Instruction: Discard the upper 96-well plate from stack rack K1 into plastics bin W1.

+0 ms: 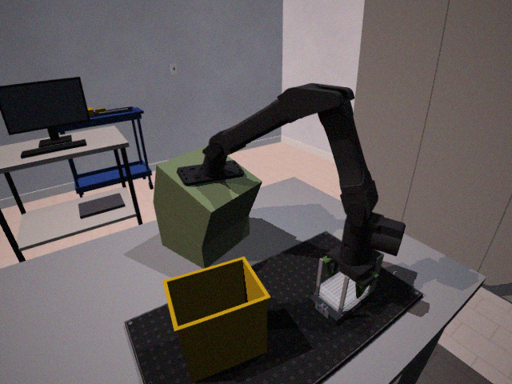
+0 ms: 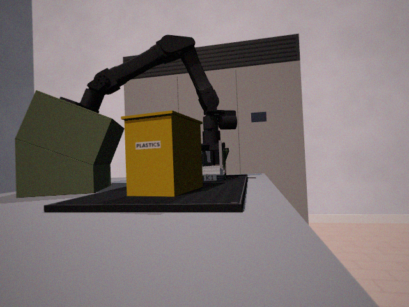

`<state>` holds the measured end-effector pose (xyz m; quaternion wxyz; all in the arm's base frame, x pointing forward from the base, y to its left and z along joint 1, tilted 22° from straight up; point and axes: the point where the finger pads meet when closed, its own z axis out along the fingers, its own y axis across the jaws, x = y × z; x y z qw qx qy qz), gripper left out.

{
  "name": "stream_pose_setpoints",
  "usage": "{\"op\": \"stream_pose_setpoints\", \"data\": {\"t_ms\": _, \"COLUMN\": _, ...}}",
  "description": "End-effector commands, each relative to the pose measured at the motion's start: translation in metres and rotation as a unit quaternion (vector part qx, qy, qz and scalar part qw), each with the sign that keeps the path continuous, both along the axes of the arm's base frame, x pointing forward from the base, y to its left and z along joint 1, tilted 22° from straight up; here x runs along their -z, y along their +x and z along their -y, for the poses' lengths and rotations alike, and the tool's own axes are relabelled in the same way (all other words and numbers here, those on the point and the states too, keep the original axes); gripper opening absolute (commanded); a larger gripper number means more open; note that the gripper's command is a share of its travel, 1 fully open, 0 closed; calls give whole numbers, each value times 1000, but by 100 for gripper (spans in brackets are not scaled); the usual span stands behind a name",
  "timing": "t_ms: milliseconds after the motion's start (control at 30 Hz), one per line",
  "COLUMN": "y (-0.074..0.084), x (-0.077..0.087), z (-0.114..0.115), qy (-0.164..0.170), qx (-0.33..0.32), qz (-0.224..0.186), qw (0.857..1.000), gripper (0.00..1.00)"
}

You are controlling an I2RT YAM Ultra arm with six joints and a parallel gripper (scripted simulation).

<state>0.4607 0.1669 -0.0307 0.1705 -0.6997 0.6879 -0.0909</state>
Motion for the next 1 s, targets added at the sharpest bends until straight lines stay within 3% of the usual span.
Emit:
{"op": "stream_pose_setpoints", "data": {"t_ms": 0, "y": 3, "x": -5, "z": -3, "qy": 6, "qx": -1, "qz": 6, "qw": 1000, "gripper": 0}}
{"op": "stream_pose_setpoints", "data": {"t_ms": 733, "y": 3, "x": -5, "z": -3, "qy": 6, "qx": -1, "qz": 6, "qw": 1000, "gripper": 0}}
{"op": "stream_pose_setpoints", "data": {"t_ms": 967, "y": 0, "x": -13, "z": -2, "qy": 6, "qx": -1, "qz": 6, "qw": 1000, "gripper": 0}}
